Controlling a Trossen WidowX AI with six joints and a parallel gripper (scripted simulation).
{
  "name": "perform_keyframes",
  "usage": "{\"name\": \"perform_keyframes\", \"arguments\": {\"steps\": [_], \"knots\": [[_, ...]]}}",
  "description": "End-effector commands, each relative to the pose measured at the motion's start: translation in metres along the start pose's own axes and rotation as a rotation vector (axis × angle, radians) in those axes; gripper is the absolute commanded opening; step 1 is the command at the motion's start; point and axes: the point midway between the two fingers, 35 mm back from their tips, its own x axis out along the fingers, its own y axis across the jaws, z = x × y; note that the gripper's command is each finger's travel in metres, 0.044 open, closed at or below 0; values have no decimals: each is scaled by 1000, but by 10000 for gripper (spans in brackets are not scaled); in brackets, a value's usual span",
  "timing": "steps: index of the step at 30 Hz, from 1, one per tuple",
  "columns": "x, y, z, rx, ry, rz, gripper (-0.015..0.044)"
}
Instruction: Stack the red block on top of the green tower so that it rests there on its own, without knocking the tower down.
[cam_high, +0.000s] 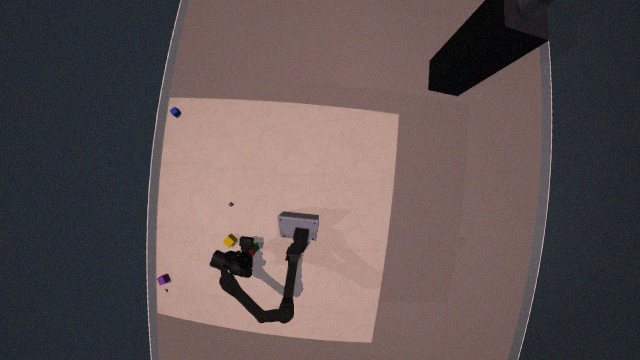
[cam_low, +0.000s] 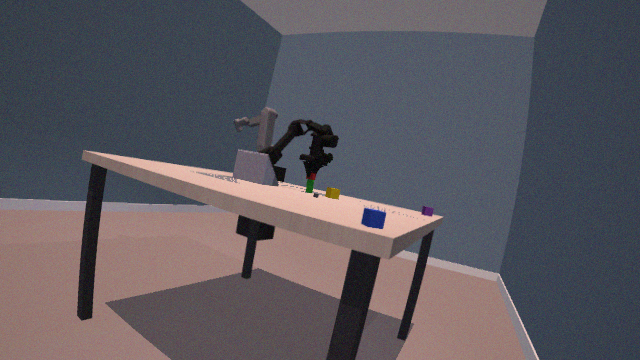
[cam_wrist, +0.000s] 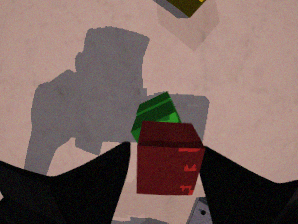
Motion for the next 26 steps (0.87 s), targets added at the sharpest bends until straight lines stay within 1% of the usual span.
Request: {"name": "perform_keyframes", "arguments": {"steps": [1, 6, 26], "knots": [[0, 0, 0, 0, 0, -1, 315], [0, 0, 0, 0, 0, -1, 440], [0, 0, 0, 0, 0, -1, 440]]}}
